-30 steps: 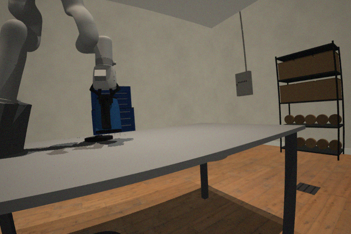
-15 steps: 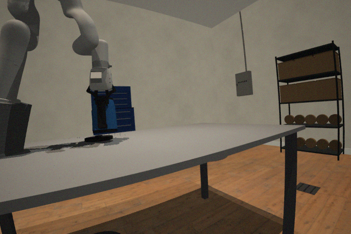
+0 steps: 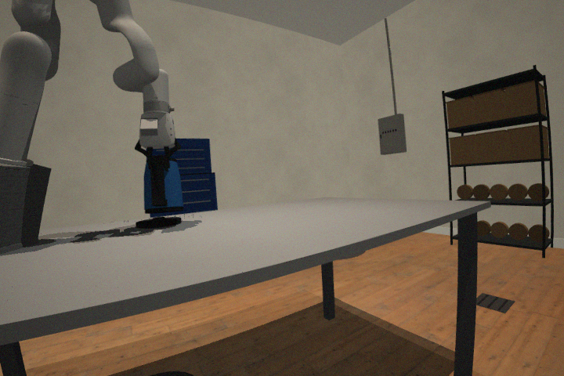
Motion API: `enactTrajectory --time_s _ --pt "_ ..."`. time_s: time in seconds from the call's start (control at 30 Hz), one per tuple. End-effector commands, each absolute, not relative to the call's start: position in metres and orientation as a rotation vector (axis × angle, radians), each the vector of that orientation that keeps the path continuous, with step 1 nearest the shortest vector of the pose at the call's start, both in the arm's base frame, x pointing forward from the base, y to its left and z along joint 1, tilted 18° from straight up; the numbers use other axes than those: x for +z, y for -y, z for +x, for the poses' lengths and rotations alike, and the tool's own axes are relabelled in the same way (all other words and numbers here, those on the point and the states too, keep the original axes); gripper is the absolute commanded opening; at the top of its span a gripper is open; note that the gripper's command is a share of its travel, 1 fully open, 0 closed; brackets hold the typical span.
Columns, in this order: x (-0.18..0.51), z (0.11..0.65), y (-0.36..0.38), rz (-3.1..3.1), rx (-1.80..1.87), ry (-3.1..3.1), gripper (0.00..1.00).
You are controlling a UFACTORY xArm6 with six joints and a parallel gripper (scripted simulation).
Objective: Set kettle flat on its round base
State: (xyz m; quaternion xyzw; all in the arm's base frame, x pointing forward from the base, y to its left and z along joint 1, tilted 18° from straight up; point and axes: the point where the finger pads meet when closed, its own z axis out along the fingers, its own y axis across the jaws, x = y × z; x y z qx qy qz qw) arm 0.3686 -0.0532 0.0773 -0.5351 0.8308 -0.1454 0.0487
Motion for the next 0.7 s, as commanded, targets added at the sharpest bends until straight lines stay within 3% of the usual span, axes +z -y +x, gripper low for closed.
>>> enactTrajectory --time_s 0.0,0.67 --pt "0.075 0.369 0.038 -1.627 -0.454 -2.531 0.0" --pt "0.068 0.368 0.006 -1.627 -0.454 -2.531 0.0"
